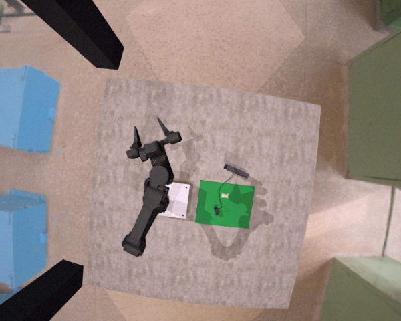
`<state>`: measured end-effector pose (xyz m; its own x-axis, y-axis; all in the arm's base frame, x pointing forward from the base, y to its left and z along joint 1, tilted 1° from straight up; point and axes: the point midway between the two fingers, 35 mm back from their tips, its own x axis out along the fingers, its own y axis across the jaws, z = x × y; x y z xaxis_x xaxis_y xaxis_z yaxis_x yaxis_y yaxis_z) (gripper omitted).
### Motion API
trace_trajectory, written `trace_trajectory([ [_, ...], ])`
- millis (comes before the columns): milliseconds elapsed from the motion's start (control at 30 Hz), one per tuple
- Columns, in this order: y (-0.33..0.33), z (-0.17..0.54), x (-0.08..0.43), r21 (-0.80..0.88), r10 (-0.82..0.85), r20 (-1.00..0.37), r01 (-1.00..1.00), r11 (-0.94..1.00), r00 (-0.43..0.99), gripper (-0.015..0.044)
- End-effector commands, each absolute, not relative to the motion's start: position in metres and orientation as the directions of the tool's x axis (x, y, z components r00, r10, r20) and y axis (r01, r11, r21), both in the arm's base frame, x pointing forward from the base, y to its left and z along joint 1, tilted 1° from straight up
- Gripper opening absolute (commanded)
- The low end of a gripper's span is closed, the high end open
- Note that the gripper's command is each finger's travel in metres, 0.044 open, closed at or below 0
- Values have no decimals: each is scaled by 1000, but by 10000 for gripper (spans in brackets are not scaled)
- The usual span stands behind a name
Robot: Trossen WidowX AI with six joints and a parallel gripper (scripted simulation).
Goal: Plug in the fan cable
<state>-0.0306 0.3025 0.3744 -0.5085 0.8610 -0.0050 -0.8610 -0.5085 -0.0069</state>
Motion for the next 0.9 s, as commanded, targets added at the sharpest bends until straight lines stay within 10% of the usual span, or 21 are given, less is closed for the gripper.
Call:
trace_trajectory([
  [0,302,374,-31,-7,861,-5,-861,-509,-509,426],
  [467,327,294,110,-269,956,-294,-957,-105,-22,440],
  [867,250,194,251,-515,660,-645,-857,-2,386,440],
])
